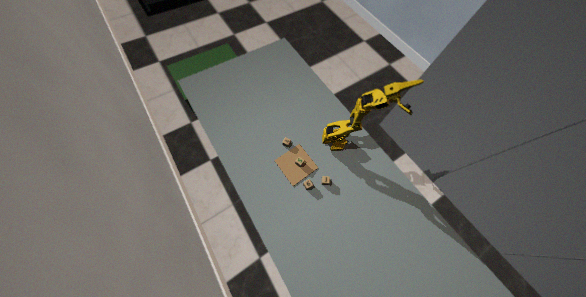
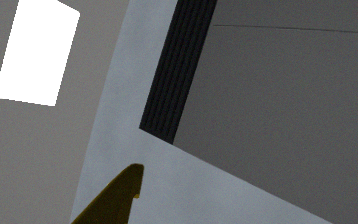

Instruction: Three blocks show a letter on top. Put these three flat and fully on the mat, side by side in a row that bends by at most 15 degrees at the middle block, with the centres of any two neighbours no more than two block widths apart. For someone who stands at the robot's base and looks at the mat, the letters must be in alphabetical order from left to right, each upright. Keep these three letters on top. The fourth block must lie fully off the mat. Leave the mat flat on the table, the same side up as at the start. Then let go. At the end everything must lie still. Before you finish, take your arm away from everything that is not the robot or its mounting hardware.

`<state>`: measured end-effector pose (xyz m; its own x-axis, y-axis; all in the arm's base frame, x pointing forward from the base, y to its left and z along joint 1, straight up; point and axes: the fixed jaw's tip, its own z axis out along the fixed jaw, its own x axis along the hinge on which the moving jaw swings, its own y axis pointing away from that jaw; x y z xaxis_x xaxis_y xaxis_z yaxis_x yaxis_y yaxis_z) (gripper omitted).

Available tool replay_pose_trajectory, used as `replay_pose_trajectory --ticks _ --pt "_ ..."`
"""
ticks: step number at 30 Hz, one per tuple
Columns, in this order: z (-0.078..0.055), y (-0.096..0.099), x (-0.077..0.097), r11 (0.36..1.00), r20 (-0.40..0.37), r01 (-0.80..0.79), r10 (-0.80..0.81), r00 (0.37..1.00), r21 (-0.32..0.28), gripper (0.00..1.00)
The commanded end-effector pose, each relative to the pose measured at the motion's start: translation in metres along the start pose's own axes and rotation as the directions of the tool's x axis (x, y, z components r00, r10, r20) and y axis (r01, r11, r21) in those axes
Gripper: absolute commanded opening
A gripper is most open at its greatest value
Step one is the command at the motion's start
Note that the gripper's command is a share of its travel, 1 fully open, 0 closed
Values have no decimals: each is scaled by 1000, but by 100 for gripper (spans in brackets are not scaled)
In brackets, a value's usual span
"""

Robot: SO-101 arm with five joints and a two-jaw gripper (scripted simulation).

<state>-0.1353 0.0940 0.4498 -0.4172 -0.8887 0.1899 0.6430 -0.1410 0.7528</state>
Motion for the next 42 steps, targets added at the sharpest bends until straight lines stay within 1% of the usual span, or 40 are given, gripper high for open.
replay_pose_trajectory --ticks 1,7,9,17,25,27,34,42 --pt "-9 29 9 994 -35 -19 15 999 -104 100" --pt "-15 44 14 980 -75 -67 54 996 -187 100" --pt "-17 48 15 976 -85 -78 62 994 -205 100" --pt "-18 50 16 972 -93 -87 68 993 -219 100" --pt "-28 69 21 938 -151 -151 108 983 -313 100" --pt "-29 71 22 933 -159 -160 113 981 -324 100" --pt "-30 73 23 929 -165 -166 116 979 -332 100" --pt "-42 90 27 879 -230 -234 148 962 -414 100"
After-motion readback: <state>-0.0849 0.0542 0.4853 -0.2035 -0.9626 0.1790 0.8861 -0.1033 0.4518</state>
